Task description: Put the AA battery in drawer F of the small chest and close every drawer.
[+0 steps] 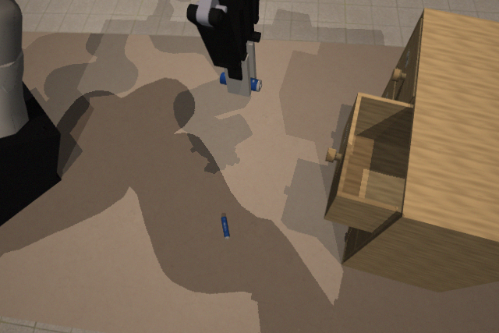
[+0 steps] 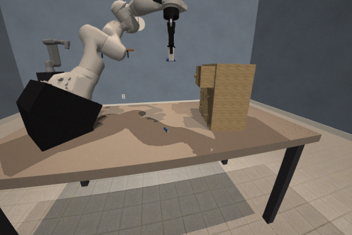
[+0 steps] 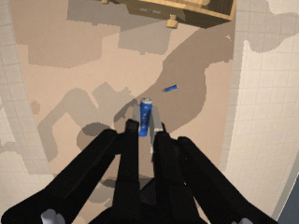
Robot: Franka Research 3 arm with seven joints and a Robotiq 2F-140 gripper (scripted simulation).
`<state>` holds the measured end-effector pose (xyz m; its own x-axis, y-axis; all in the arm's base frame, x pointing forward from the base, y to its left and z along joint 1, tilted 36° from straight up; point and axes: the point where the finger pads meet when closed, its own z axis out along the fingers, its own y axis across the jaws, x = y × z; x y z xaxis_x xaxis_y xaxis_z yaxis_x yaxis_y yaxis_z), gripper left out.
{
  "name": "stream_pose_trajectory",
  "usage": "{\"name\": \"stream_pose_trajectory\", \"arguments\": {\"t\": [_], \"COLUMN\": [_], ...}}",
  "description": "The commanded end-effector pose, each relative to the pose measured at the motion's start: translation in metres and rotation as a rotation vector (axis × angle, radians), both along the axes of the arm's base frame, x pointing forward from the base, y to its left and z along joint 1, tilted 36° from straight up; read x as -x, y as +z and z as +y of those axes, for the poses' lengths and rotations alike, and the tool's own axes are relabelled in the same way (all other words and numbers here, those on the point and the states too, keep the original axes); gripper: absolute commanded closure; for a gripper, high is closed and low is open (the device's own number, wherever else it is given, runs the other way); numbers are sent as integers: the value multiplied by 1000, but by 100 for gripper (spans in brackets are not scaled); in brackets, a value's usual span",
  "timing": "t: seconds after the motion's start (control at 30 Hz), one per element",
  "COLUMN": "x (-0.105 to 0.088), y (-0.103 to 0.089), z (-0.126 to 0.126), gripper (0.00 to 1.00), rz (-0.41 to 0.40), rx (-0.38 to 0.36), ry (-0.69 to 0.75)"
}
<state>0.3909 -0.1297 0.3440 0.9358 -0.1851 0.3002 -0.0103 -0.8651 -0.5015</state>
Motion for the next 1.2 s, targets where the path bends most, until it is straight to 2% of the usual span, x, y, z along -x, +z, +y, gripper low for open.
{"name": "stream_pose_trajectory", "arguments": {"t": [0.0, 0.27, 0.43, 0.73, 0.8, 1.0, 1.17], "x": [2, 3, 5, 11, 11, 13, 14], "y": [1, 0, -1, -5, -5, -7, -7], "z": [-1, -1, 0, 3, 3, 4, 4], "gripper": [94, 94, 94, 94, 94, 94, 94], "rz": [2, -45, -141, -373, -373, -486, -522], "rx": [0, 0, 2, 5, 5, 7, 7], "ry": [-5, -32, -88, -222, -222, -287, -308]}}
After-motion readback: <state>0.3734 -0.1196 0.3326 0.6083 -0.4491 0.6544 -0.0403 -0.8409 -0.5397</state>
